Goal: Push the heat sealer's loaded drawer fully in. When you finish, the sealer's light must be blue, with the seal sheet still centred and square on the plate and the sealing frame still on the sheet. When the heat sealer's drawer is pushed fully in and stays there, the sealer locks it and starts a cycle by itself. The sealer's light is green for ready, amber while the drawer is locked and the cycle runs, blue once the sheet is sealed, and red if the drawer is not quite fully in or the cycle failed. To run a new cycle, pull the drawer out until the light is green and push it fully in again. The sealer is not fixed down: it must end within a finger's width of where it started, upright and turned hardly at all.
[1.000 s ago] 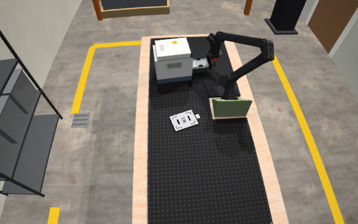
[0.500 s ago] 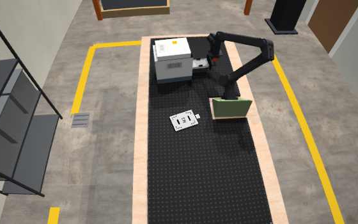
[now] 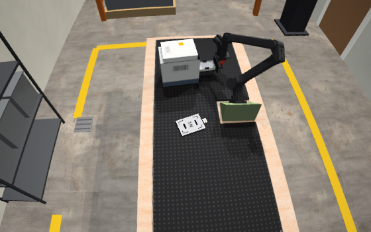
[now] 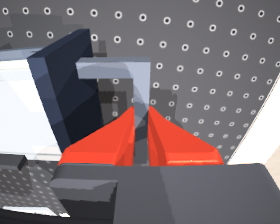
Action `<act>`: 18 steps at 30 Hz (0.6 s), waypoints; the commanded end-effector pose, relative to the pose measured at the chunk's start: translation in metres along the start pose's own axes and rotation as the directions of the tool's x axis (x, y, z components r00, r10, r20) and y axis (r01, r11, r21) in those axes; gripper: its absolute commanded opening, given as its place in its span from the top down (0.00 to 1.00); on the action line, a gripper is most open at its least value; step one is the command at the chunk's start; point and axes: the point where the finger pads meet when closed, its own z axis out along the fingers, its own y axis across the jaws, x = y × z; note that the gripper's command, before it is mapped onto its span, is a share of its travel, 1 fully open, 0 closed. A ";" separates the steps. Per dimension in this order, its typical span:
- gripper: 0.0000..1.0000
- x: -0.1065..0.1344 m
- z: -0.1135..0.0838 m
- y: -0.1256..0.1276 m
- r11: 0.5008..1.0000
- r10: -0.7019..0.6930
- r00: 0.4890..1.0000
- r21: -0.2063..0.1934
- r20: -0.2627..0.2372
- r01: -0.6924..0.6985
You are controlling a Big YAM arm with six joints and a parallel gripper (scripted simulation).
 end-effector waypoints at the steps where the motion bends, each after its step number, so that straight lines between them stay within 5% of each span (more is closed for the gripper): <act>1: 1.00 -0.011 -0.008 0.007 1.000 0.015 1.000 -0.012 0.009 -0.014; 18: 1.00 -0.017 -0.012 0.033 1.000 0.023 1.000 -0.019 0.019 -0.023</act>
